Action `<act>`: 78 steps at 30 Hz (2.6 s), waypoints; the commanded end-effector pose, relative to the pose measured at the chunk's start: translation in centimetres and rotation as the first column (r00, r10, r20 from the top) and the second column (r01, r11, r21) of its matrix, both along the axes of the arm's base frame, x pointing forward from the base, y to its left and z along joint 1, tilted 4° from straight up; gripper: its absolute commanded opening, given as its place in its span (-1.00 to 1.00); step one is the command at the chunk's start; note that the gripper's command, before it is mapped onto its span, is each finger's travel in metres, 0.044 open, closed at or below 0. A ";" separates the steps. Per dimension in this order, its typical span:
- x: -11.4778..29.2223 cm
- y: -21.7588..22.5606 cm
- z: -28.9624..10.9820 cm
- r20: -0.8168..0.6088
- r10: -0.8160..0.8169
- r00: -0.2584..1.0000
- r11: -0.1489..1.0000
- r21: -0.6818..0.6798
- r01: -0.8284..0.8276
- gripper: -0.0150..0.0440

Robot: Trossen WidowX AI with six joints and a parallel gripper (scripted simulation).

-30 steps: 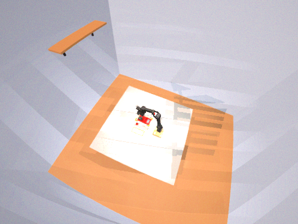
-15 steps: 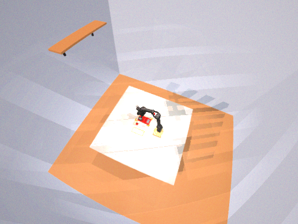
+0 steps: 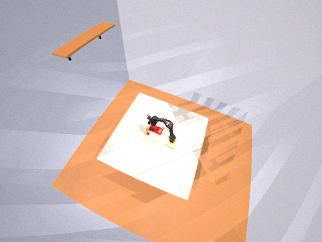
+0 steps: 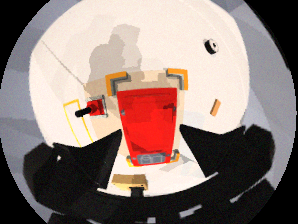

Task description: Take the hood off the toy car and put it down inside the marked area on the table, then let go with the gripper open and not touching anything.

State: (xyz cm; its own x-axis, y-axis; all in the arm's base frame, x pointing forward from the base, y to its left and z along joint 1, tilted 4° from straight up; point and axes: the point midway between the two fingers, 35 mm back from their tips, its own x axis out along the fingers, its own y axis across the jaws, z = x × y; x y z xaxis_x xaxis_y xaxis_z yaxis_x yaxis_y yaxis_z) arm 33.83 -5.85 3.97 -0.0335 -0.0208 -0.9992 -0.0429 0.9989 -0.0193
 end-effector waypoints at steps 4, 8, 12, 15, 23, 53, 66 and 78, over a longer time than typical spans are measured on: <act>0.1 0.1 -0.3 0.003 -0.004 1.000 1.000 0.004 0.004 1.00; 0.1 0.1 -0.5 0.003 -0.004 1.000 1.000 0.004 0.004 1.00; 0.0 0.1 -0.7 0.003 -0.004 1.000 1.000 0.003 0.004 1.00; 0.0 0.0 -0.8 0.003 -0.004 1.000 1.000 0.003 0.004 1.00; 0.0 0.0 -1.2 0.003 -0.004 1.000 1.000 0.003 0.004 1.00; -0.1 0.0 -1.8 0.000 -0.001 1.000 1.000 0.000 0.001 0.26; 0.0 0.0 -1.0 0.000 -0.001 1.000 1.000 0.000 0.001 -0.49; 0.0 0.0 -0.2 0.000 -0.001 1.000 1.000 0.000 0.001 -0.49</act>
